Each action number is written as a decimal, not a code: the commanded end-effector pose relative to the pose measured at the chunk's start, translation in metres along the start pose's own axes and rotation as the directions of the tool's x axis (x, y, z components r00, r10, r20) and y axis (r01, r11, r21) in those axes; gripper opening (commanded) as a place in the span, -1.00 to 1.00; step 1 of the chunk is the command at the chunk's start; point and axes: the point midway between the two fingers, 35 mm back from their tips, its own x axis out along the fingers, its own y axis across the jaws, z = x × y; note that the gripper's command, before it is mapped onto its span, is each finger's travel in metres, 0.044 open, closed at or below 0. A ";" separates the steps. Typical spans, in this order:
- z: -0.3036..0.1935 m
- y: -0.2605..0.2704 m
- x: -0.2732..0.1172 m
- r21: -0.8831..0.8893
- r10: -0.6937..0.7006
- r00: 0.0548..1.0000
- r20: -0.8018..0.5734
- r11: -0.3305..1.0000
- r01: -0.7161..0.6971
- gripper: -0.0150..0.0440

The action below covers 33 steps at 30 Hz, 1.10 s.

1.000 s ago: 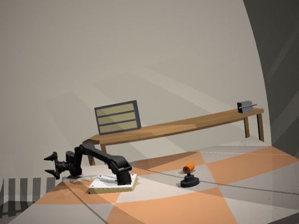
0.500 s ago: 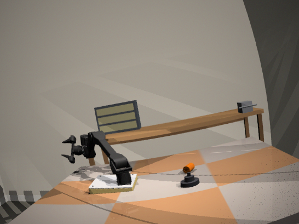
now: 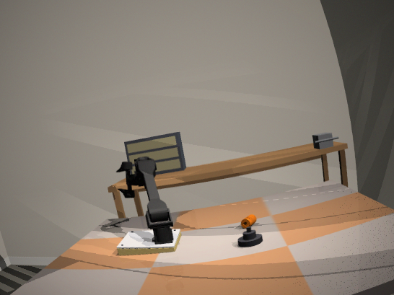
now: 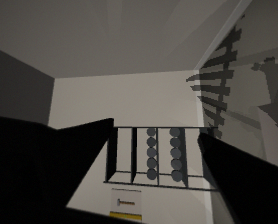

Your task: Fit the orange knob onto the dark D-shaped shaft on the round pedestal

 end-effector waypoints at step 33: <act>0.140 0.108 -0.500 -0.121 -0.457 0.314 0.832 0.403 0.907 1.00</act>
